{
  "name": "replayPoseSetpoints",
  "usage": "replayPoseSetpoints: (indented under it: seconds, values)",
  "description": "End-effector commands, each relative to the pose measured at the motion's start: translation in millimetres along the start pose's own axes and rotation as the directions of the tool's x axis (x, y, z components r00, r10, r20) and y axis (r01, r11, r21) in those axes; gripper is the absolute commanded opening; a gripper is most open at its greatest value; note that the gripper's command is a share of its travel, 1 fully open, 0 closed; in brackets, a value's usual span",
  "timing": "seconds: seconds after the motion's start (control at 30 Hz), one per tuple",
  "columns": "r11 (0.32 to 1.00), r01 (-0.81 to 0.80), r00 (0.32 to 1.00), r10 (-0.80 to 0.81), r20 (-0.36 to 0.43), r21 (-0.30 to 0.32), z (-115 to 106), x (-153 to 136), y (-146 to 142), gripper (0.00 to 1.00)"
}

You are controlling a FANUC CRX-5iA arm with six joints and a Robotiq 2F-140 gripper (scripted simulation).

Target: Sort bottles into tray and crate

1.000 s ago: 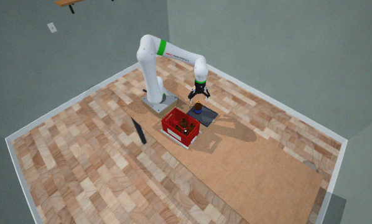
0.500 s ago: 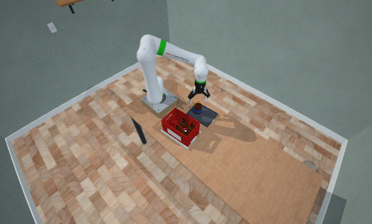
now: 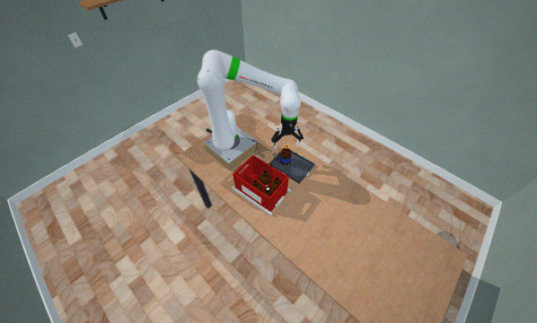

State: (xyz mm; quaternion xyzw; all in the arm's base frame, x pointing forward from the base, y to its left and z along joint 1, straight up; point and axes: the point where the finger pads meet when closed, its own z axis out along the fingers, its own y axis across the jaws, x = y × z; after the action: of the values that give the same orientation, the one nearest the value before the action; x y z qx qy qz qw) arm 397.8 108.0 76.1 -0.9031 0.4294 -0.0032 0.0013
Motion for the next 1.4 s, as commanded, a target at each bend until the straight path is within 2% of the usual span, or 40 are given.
replayPoseSetpoints:
  seconds: [0.0,0.67,1.17,1.37]
  values:
    - [1.000,0.000,1.000,0.000,0.000,0.000,-0.2,0.1,-0.2,1.00]
    - [1.000,0.000,1.000,0.000,0.000,0.000,-0.2,0.1,-0.2,1.00]
    - [1.000,0.000,1.000,0.000,0.000,0.000,-50.2,0.1,-0.1,1.00]
    - [1.000,0.000,1.000,0.000,0.000,0.000,-52.1,0.1,-0.1,1.00]
